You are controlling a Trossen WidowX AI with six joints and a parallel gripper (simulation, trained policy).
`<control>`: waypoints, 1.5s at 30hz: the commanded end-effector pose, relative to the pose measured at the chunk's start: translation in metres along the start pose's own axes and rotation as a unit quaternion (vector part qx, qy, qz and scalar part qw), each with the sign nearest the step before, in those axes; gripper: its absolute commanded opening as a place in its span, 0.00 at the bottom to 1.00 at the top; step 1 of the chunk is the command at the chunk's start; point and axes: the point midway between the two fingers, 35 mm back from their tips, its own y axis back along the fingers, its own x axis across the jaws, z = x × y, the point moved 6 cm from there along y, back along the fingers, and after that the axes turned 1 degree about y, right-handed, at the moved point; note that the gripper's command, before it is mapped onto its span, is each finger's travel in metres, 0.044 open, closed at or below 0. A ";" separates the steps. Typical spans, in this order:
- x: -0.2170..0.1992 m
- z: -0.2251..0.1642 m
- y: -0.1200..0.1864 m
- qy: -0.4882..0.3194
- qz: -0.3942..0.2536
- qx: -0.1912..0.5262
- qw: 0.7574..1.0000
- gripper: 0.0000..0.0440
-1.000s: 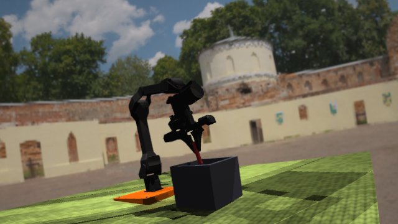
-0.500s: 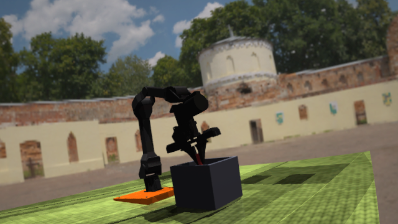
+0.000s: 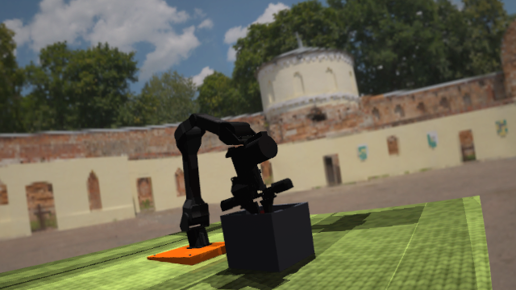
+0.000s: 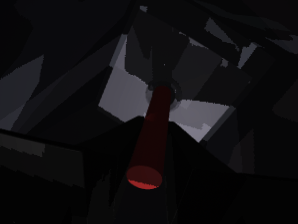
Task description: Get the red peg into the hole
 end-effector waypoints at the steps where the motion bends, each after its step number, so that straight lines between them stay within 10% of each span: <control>1: -0.003 0.000 -0.014 0.007 -0.017 0.008 1.000 0.12; 45: 0.023 0.034 0.029 0.037 0.103 0.100 0.989 0.24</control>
